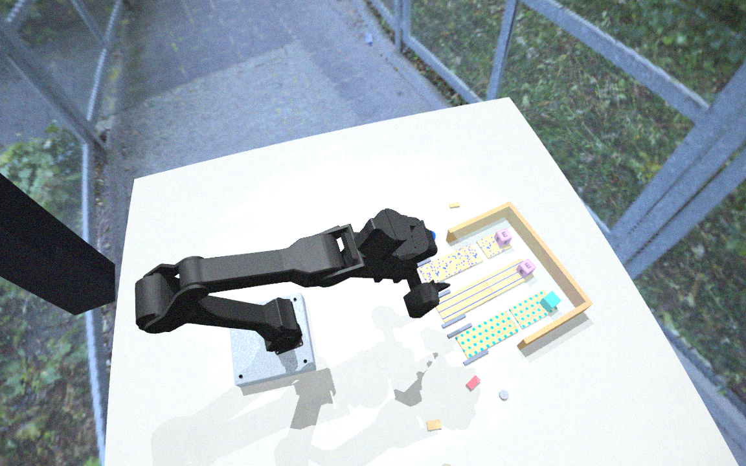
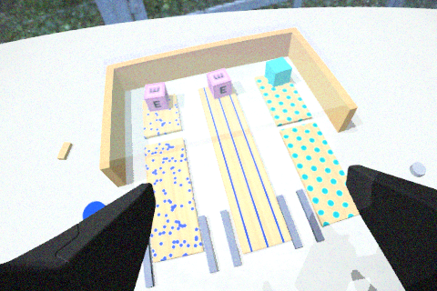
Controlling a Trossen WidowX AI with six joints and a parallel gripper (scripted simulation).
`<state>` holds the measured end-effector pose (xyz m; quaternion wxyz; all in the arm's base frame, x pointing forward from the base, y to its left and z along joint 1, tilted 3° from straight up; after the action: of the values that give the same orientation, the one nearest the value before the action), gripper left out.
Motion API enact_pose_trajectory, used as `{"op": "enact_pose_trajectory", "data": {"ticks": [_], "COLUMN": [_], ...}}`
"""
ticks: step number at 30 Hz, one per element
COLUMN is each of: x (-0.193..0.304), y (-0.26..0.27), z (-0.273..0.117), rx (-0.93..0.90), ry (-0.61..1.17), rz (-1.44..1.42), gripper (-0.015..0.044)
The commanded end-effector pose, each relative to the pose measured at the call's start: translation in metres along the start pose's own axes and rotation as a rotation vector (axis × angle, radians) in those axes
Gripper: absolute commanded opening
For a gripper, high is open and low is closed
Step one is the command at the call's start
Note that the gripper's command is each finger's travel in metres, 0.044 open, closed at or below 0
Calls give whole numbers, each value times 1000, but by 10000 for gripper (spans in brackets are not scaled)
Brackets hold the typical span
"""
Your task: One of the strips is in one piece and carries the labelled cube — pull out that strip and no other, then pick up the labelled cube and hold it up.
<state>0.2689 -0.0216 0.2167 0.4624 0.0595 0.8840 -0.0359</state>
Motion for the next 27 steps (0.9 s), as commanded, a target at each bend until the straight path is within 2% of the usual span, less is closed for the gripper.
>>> {"op": "enact_pose_trajectory", "data": {"ticks": [1,9,12,24,27], "x": [-2,-2,-6,-9,-3], "y": [-1,-1,-2,-12,-16], "z": [-2,-2,8,91,112], "rx": [8,8,14,1,-18], "ry": [-5,-5,68,670,820], "rz": [9,9,-9,-130,-152], "gripper": [400,400,321,6,0]}}
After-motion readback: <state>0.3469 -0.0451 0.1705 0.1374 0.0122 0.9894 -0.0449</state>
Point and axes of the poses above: the point midway between the two fingers, 35 mm back from their tips, its own z axis out along the fingers, its own y axis across the jaws, x = y × z, the point moved 6 cm from there along -z, back along the fingers, and after that the axes turned 3 degrees about z, right-handed, at the moved point
